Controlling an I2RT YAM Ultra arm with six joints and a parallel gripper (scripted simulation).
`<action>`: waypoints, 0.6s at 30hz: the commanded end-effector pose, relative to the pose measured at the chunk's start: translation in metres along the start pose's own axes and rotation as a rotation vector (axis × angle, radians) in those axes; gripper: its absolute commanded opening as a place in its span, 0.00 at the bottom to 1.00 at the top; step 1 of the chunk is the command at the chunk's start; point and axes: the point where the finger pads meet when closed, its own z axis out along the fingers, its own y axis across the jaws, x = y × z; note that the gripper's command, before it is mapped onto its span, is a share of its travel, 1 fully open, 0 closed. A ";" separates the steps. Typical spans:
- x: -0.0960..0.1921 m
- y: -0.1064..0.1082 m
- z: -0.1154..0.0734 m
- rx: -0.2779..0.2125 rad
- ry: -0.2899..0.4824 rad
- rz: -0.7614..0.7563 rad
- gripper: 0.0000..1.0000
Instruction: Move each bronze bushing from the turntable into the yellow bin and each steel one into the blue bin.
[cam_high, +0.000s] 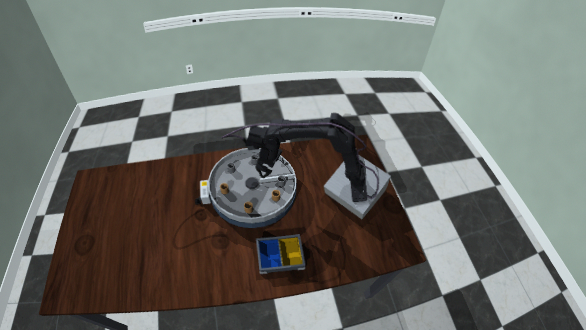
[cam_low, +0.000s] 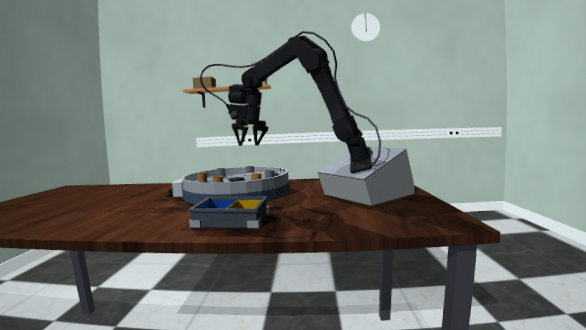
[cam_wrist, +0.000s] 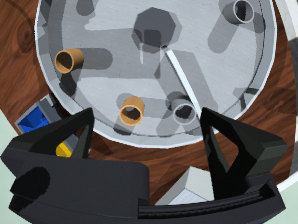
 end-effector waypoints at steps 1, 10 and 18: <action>0.039 -0.027 -0.024 0.065 0.106 0.190 1.00; 0.048 -0.034 -0.038 0.086 0.124 0.269 1.00; 0.049 -0.033 -0.037 0.080 0.126 0.266 1.00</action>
